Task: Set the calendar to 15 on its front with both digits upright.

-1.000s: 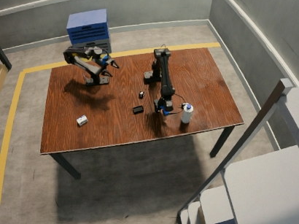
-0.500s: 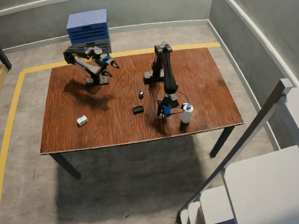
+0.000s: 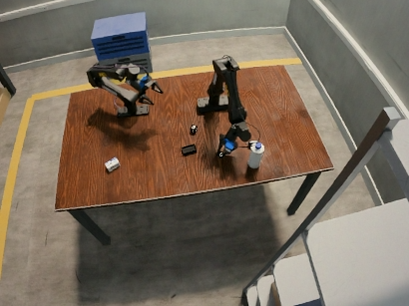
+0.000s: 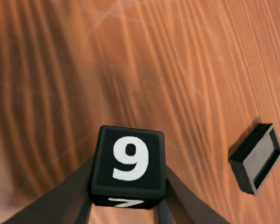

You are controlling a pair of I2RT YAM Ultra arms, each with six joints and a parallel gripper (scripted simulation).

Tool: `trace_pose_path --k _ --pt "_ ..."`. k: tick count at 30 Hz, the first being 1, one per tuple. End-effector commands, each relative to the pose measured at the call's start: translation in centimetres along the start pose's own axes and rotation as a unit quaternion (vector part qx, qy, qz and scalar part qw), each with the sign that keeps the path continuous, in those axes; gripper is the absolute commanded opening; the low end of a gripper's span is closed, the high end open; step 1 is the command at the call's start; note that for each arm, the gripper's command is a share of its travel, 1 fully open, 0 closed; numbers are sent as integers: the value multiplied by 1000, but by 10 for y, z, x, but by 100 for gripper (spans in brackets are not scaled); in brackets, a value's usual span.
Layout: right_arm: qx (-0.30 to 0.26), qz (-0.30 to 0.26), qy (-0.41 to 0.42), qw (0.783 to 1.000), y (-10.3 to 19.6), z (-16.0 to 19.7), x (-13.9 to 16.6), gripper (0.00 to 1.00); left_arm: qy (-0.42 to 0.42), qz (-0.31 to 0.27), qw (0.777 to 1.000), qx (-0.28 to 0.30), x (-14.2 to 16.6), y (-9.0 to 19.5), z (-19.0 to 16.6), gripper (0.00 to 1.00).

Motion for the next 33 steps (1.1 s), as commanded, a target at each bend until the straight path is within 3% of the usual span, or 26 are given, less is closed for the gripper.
trace_pose_path --k 1,10,22,33 --pt "-3 -8 0 1000 7 1 -3 100 -95 -82 992 3 -12 9 1 27" --pt "-3 -8 0 1000 7 1 -3 100 -220 -153 963 25 34 6 -12 27" --pt "-3 -8 0 1000 7 1 -3 100 -317 -223 921 34 79 7 -41 27" --pt "-3 -8 0 1000 7 1 -3 100 -295 -216 930 43 92 6 -50 27"
Point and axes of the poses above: on each arm, the point where the finger pads meet when closed, its own y axis back along the fingers, its own z axis across the jaws, x = y × z, the point moved 9 cm from there along y, back along the fingers, and after that the axes turned 11 degrees about -y, right-handed, at the moved point
